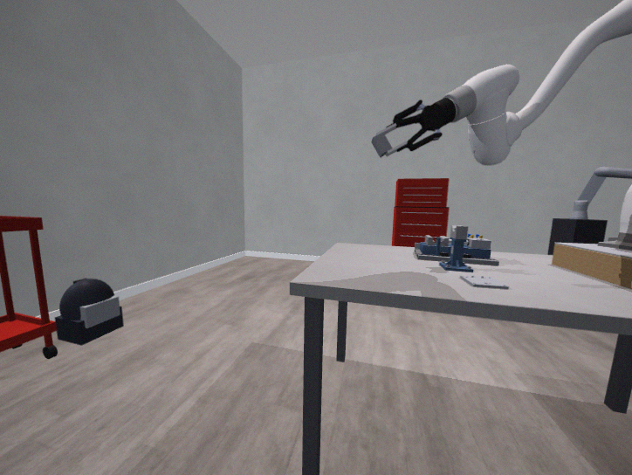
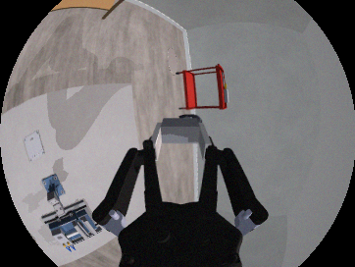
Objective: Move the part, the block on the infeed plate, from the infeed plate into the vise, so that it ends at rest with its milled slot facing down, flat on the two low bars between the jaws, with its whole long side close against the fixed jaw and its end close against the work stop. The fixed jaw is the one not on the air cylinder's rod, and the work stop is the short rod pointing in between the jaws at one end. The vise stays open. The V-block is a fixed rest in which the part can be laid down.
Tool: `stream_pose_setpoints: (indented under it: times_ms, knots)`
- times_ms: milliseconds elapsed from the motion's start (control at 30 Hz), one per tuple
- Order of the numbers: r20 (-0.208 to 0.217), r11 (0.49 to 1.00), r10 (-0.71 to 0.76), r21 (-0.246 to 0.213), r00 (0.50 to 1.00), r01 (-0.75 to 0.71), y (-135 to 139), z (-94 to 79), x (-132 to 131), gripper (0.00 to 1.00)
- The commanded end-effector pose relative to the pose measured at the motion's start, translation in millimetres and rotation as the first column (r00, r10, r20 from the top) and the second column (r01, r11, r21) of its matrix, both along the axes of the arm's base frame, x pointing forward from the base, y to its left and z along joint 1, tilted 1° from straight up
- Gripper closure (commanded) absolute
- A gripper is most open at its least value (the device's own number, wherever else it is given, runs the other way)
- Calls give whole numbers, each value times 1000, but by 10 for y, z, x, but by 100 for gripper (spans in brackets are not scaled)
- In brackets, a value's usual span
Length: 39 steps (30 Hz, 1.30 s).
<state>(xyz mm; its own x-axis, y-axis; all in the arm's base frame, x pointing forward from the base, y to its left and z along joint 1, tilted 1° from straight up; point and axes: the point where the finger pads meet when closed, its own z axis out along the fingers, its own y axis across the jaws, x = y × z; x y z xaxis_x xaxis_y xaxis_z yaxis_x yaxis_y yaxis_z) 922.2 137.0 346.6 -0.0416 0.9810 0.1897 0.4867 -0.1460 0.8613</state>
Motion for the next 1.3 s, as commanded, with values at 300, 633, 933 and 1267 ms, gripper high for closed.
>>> stream_pose_setpoints:
  times_ms: [300, 633, 933, 1267]
  knots:
    - [-6, 977, -188, -105, 982, 187, -865, -78, -44, 100]
    - [-105, 926, -339, -214, 935, 311, -1547, -363, -346, 100]
    - [-212, 895, -409, -282, 887, 346, -1868, -634, -675, 100]
    - [-388, 880, -450, -346, 804, 326, -2072, -1030, -1215, 100]
